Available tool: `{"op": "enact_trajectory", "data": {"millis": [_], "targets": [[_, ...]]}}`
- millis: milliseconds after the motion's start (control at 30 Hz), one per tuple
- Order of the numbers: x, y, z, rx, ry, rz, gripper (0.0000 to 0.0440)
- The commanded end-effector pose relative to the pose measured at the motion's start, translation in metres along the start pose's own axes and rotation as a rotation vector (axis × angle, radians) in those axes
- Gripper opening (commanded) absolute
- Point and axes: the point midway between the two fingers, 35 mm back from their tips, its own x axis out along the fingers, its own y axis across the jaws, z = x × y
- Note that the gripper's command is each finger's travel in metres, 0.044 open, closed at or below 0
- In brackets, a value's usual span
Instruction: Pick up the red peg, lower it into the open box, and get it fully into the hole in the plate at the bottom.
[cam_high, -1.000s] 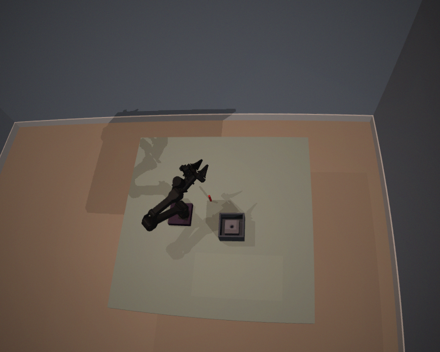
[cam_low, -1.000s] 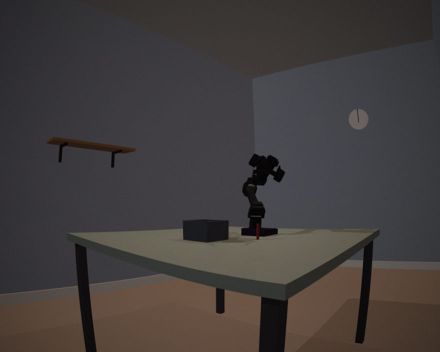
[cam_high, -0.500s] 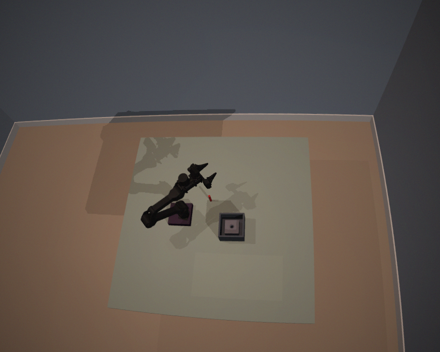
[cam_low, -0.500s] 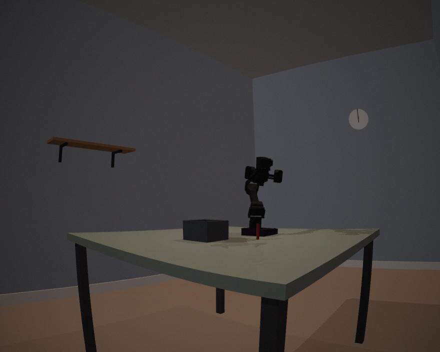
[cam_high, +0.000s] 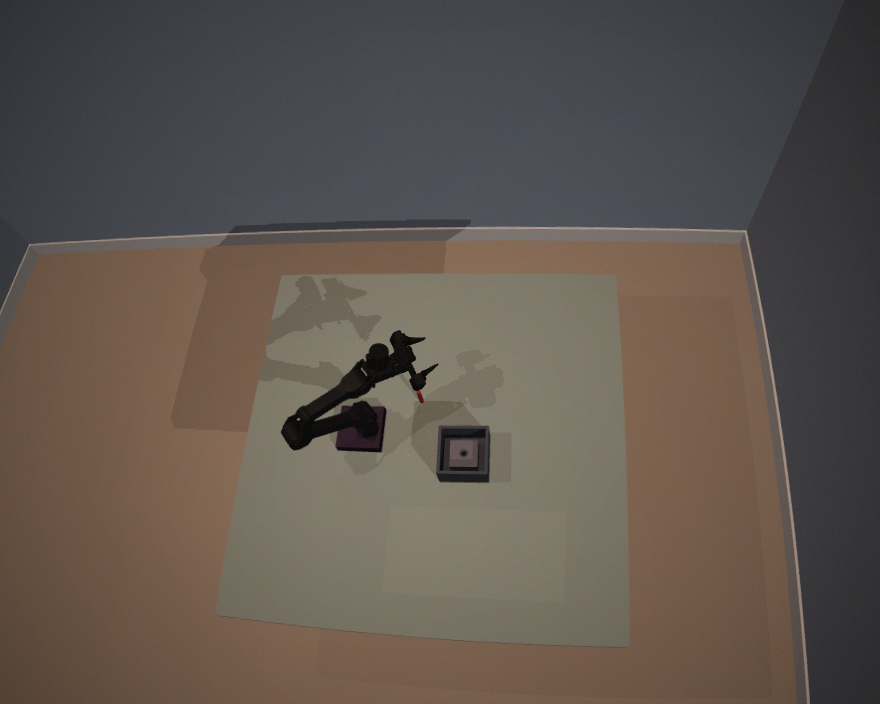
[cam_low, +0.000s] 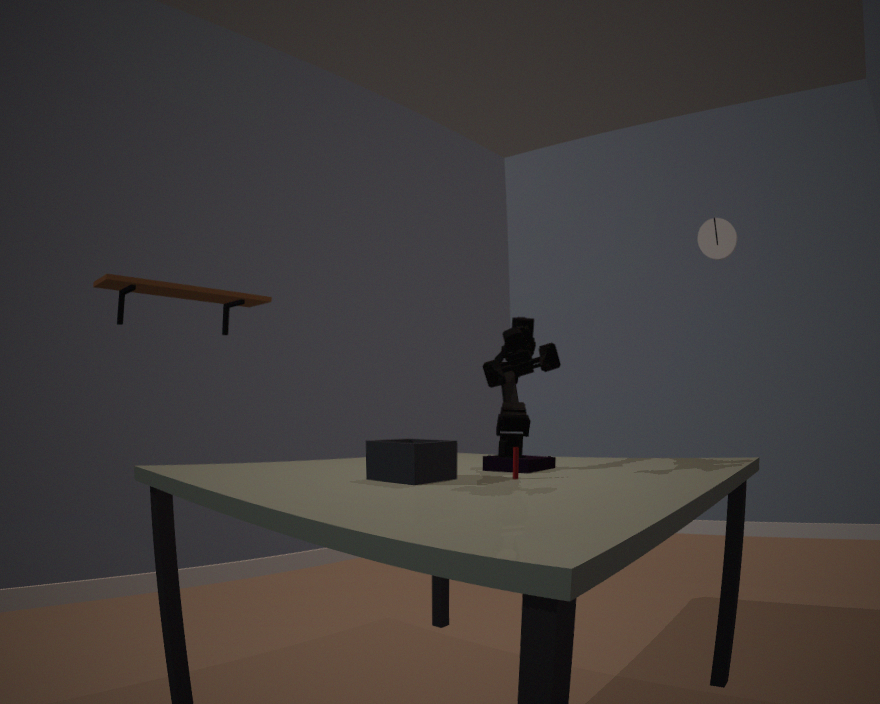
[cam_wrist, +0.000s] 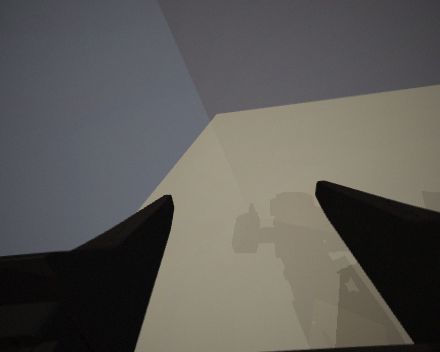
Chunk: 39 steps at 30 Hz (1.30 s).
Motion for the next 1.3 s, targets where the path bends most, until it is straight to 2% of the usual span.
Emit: {"op": "enact_trajectory", "data": {"millis": [0,400,833,1267], "targets": [[0.001,-0.007,-0.006,0.082,0.046,-0.041,0.044],[0.0,-0.032,-0.047,0.391,0.252,-0.232,0.044],[-0.01,-0.056,-0.095,0.688,0.449,-0.512,0.044],[-0.012,-0.073,-0.143,0.931,0.57,-0.793,0.044]]}}
